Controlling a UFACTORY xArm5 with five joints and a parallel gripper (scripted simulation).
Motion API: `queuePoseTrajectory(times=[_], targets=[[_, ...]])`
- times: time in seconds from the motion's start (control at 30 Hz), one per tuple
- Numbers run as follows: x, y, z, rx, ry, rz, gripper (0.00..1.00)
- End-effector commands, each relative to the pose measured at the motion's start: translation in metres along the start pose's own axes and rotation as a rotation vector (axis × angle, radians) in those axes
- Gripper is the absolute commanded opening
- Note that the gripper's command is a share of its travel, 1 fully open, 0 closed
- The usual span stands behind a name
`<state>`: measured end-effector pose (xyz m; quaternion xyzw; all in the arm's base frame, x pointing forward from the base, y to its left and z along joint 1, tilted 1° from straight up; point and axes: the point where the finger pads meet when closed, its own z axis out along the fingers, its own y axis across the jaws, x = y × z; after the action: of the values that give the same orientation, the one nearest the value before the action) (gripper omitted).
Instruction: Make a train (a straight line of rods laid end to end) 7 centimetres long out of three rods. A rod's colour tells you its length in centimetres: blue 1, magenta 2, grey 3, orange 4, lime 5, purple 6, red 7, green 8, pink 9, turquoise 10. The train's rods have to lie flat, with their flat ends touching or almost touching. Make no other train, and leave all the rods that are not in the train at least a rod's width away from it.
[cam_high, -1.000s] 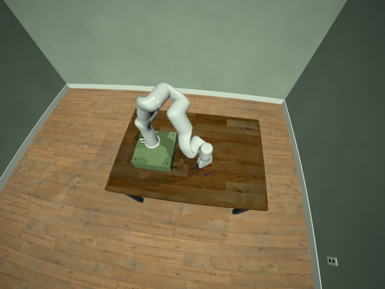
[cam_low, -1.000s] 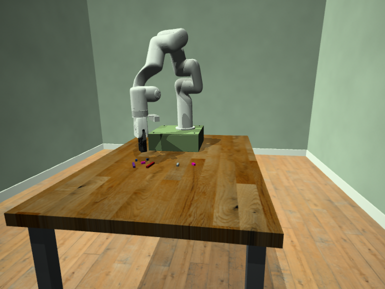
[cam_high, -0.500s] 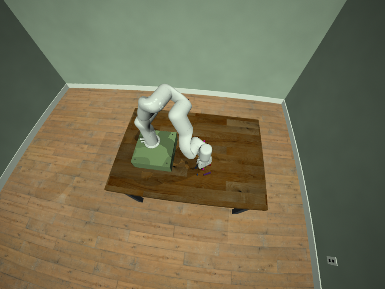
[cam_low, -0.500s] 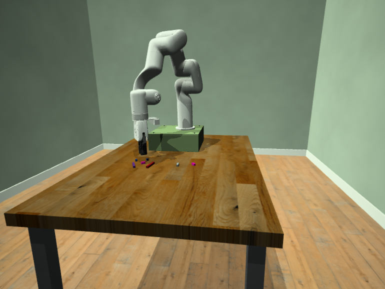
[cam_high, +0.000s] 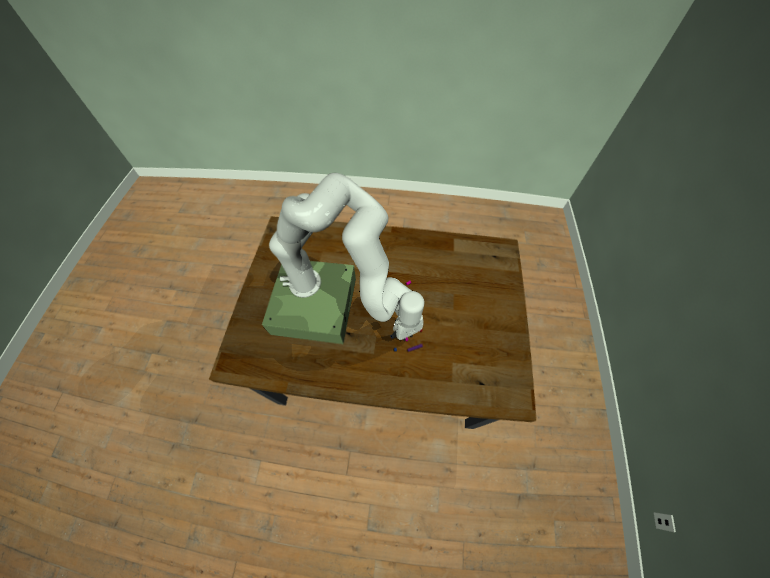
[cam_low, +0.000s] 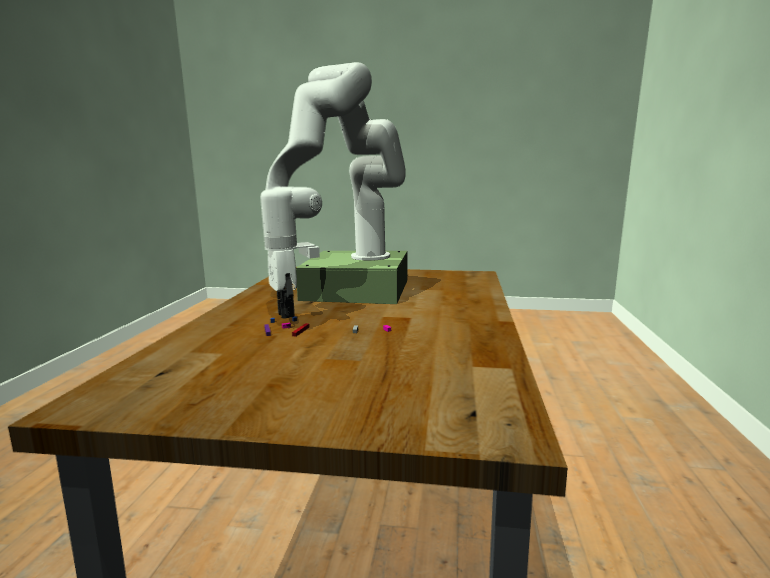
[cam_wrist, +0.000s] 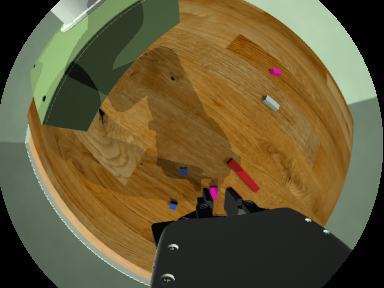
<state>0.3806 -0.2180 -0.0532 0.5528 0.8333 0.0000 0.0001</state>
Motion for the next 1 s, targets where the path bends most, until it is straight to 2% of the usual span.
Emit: queuePoseTrajectory(times=[0.0, 0.47, 0.97], targets=[[-0.001, 0.001, 0.003, -0.002, -0.003, 0.000, 0.24], [-0.002, 0.001, 0.012, -0.002, -0.003, 0.000, 0.24], [-0.002, 0.001, 0.013, -0.002, -0.003, 0.000, 0.24]])
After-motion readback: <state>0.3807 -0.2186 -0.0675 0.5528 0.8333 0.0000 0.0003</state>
